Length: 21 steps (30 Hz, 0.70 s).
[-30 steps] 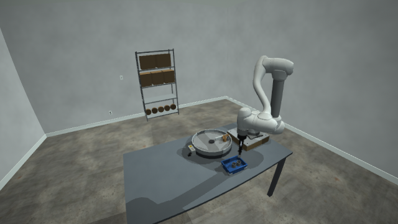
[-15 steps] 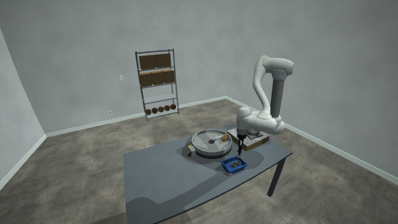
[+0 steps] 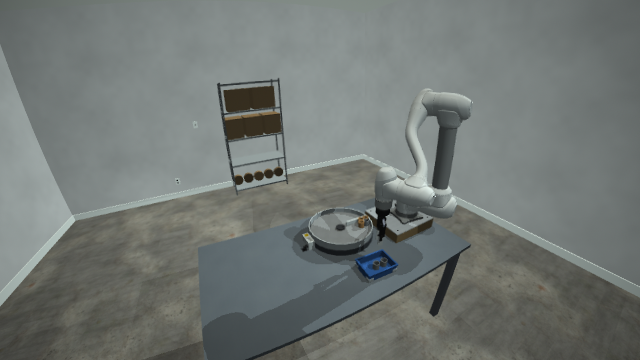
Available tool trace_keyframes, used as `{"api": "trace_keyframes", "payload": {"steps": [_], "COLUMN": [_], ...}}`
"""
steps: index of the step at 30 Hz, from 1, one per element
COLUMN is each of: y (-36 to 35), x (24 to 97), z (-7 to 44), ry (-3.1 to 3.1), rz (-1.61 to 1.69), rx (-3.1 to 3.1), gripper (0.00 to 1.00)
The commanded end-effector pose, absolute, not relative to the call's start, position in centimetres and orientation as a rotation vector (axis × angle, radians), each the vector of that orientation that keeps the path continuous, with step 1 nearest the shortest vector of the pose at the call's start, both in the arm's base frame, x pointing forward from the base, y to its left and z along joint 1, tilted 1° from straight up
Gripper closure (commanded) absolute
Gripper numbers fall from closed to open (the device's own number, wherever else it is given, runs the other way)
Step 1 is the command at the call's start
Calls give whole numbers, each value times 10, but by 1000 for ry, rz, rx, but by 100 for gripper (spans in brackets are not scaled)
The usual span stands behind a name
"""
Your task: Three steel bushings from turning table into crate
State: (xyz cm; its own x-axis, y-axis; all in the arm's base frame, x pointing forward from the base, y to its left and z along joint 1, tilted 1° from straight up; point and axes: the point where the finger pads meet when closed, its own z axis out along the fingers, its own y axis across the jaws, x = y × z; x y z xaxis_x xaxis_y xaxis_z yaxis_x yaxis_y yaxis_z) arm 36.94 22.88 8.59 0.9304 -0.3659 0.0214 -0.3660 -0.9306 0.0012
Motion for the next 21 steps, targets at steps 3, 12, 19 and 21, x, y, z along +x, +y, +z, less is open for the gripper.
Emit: {"api": "trace_keyframes", "payload": {"steps": [3, 12, 19, 21], "y": [189, 112, 71, 57], "x": [367, 359, 355, 353], "z": [88, 86, 85, 84], "ry": [-373, 48, 268, 350], "rz": [29, 30, 30, 30], "rx": [3127, 3146, 3133, 3125], "gripper": [72, 72, 72, 72]}}
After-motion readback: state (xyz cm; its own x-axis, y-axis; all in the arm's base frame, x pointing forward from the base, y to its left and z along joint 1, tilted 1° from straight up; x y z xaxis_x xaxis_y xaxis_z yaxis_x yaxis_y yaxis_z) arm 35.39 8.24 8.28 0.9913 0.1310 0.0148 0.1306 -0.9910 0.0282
